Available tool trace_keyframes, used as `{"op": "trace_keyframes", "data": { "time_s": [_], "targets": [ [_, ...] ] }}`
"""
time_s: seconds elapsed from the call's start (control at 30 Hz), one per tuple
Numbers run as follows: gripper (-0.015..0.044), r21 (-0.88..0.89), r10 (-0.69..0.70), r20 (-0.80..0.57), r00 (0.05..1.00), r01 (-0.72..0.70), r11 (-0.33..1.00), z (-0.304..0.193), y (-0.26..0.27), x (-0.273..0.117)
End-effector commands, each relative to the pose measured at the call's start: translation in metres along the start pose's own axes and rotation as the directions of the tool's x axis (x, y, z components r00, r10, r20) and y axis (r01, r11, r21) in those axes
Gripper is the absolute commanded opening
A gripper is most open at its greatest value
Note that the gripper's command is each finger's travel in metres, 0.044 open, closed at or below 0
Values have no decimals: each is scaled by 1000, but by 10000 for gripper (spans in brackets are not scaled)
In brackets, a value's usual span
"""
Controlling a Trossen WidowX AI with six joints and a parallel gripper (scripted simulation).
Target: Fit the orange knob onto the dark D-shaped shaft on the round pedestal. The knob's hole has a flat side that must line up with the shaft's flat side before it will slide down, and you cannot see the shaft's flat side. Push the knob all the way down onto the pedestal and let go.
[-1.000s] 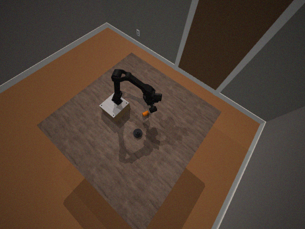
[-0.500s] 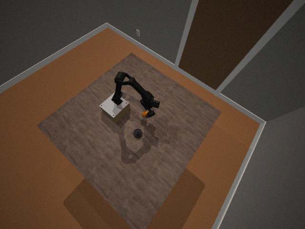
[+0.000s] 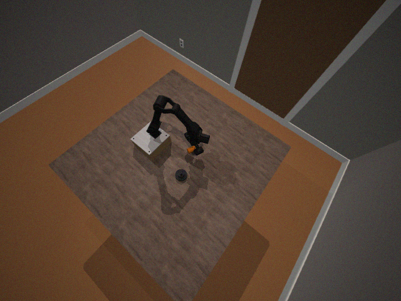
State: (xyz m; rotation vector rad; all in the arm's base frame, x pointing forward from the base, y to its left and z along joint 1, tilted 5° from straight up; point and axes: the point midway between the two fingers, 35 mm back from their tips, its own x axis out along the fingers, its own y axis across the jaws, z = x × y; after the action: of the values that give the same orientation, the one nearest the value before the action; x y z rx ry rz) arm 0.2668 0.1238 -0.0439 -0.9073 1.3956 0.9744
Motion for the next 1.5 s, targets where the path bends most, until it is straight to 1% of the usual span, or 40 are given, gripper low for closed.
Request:
{"op": "trace_keyframes", "data": {
  "time_s": [0.0,0.5,0.73,0.77,1.03,1.33,1.47],
  "targets": [
    [440,-4,7,-2,1000,-7,1000,-1,2,8],
    [440,-4,7,-3,1000,-7,1000,-3,3,30],
    [256,-4,7,-3,1000,-7,1000,-3,3,30],
    [240,-4,7,-3,1000,-7,1000,-3,3,30],
    [240,-4,7,-3,1000,-7,1000,-3,3,30],
    [181,-4,7,-3,1000,-7,1000,-3,3,30],
    [181,-2,7,7,1000,-7,1000,-3,2,29]
  ]
}}
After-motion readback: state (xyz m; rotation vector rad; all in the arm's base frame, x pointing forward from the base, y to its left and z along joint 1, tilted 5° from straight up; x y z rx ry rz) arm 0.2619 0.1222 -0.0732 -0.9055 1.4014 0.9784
